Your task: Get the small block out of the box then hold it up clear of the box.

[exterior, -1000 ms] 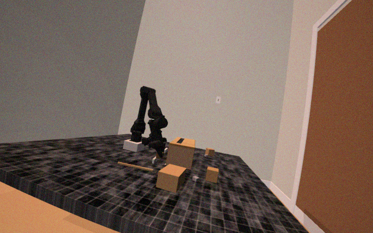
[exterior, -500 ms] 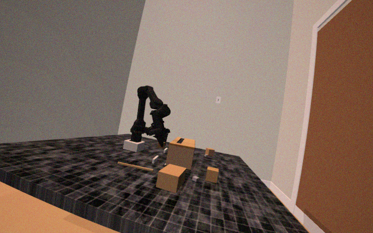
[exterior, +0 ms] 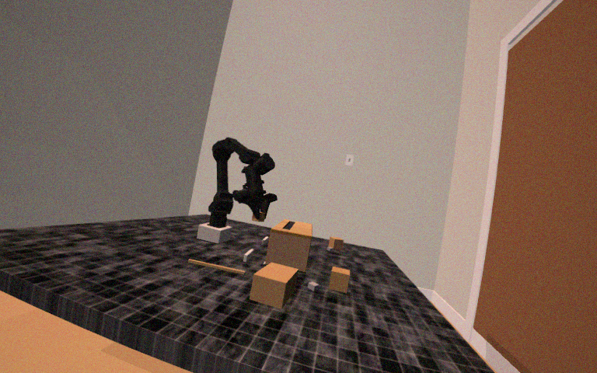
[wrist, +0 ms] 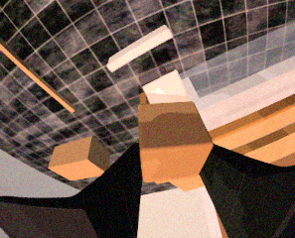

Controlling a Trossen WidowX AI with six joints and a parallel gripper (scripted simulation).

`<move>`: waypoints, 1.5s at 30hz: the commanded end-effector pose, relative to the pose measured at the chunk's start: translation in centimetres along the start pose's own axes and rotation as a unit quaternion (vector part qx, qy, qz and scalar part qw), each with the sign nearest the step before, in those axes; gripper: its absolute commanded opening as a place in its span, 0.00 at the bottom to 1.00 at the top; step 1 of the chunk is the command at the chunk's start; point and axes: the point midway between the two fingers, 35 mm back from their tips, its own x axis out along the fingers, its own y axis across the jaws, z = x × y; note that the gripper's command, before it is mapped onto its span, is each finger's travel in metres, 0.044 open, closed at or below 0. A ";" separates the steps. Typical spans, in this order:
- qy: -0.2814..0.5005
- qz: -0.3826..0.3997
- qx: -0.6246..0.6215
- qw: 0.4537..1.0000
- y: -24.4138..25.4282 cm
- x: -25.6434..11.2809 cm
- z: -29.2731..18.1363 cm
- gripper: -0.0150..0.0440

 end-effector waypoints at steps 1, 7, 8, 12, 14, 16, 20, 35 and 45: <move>0.008 0.014 0.034 0.999 -0.3 -1.2 0.3 0.25; 0.023 0.029 0.081 0.996 -0.6 -2.8 0.6 0.25; 0.023 0.029 0.081 0.996 -0.6 -2.8 0.6 0.25; 0.023 0.029 0.081 0.996 -0.6 -2.8 0.6 0.25; 0.023 0.029 0.081 0.996 -0.6 -2.8 0.6 0.25; 0.023 0.029 0.081 0.996 -0.6 -2.8 0.6 0.25; 0.023 0.029 0.081 0.996 -0.6 -2.8 0.6 0.25; 0.023 0.029 0.081 0.996 -0.6 -2.8 0.6 0.25; 0.023 0.029 0.081 0.996 -0.6 -2.8 0.6 0.25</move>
